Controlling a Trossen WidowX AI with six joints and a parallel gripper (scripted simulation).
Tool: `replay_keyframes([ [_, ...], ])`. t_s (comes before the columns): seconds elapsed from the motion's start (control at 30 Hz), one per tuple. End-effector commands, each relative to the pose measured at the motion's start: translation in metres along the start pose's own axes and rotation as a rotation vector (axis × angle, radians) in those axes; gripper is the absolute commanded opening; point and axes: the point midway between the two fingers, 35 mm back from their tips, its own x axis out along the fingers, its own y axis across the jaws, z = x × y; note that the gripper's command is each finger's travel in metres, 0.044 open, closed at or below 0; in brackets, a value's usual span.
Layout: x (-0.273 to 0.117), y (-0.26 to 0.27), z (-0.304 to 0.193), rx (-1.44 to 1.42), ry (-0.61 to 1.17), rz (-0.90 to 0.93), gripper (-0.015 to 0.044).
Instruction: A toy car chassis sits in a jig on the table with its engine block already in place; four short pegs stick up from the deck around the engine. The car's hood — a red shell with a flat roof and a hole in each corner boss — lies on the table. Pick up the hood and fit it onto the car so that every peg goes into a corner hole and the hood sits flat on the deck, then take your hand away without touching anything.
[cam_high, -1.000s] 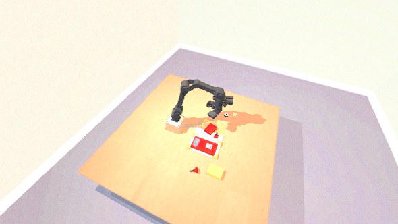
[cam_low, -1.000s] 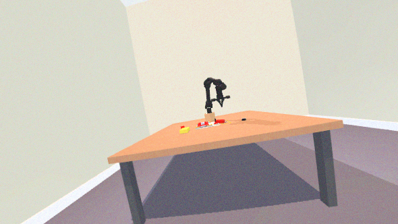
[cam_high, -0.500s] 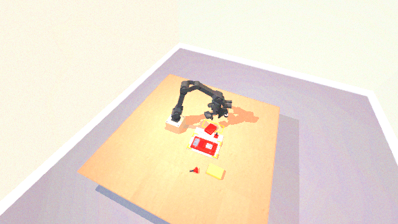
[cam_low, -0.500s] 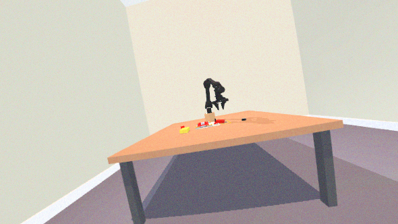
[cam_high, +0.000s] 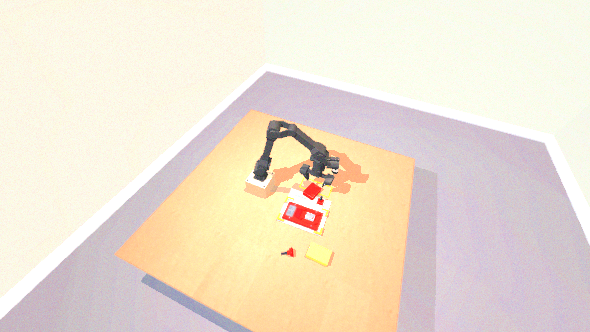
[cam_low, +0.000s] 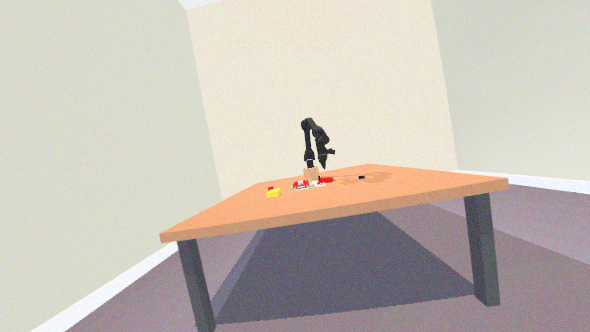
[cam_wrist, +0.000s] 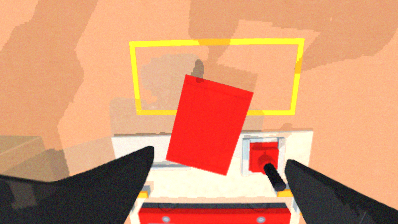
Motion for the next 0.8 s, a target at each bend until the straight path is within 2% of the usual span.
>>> replay_keyframes([
  [0.0, 0.0099, 0.0052, -0.0072, 0.175, 0.008, 0.008, 0.0440],
  [0.77, 0.0175, 0.0082, -0.0069, 0.175, 0.008, 0.008, 0.0440],
])
